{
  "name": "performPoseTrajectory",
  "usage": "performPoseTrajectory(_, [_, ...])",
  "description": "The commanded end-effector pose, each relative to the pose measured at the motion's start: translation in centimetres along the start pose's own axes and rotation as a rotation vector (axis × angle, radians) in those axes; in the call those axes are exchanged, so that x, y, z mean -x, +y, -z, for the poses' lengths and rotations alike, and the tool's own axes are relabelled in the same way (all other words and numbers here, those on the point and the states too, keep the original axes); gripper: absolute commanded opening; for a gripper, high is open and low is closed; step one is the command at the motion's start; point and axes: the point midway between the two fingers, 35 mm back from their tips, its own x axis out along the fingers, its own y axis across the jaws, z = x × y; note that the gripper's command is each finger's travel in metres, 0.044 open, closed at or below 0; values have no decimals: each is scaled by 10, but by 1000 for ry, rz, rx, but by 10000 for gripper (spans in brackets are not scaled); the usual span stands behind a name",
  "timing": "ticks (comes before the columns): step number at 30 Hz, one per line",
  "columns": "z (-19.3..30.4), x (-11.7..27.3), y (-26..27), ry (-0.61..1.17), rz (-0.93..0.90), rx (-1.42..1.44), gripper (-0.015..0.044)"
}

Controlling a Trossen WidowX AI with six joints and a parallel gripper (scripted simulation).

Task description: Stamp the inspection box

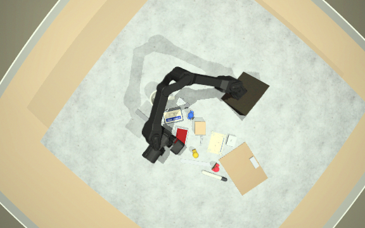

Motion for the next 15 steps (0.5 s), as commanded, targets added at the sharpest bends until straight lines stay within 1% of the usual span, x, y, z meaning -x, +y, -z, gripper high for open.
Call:
performPoseTrajectory(1, [-1,3,0,-4,-1,-3,0])
performPoseTrajectory(15, [-2,10,0,-4,-2,-3,0])
